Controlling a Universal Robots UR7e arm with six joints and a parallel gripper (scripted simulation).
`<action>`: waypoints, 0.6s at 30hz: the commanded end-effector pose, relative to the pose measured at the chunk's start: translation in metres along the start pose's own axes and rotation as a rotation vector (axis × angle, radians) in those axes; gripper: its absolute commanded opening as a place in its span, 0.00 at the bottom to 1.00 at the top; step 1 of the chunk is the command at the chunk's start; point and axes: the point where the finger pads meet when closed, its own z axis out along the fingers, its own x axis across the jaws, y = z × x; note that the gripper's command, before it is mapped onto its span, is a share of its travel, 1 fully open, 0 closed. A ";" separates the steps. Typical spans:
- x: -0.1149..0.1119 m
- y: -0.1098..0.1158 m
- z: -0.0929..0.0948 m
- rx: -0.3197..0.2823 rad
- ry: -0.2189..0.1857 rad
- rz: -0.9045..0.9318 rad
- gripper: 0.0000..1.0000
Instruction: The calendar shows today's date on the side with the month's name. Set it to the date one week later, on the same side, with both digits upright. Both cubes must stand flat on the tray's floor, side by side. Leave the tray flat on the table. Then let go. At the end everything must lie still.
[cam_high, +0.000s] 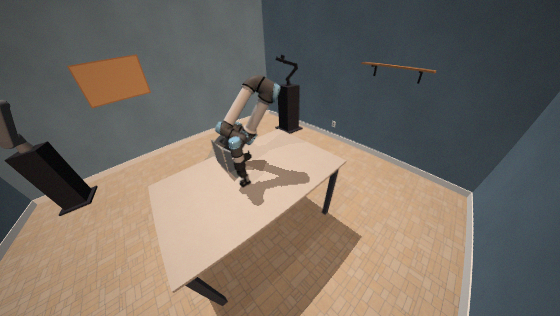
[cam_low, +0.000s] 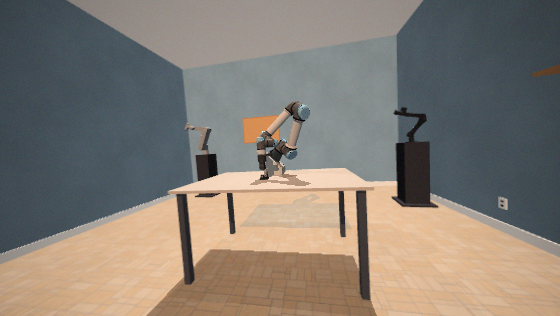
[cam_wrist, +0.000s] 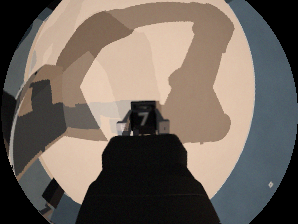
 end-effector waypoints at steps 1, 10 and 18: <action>0.000 0.000 0.001 -0.001 0.001 0.000 0.57; 0.000 0.000 0.005 -0.001 0.001 0.000 0.57; 0.000 0.000 0.006 -0.001 0.001 0.000 0.57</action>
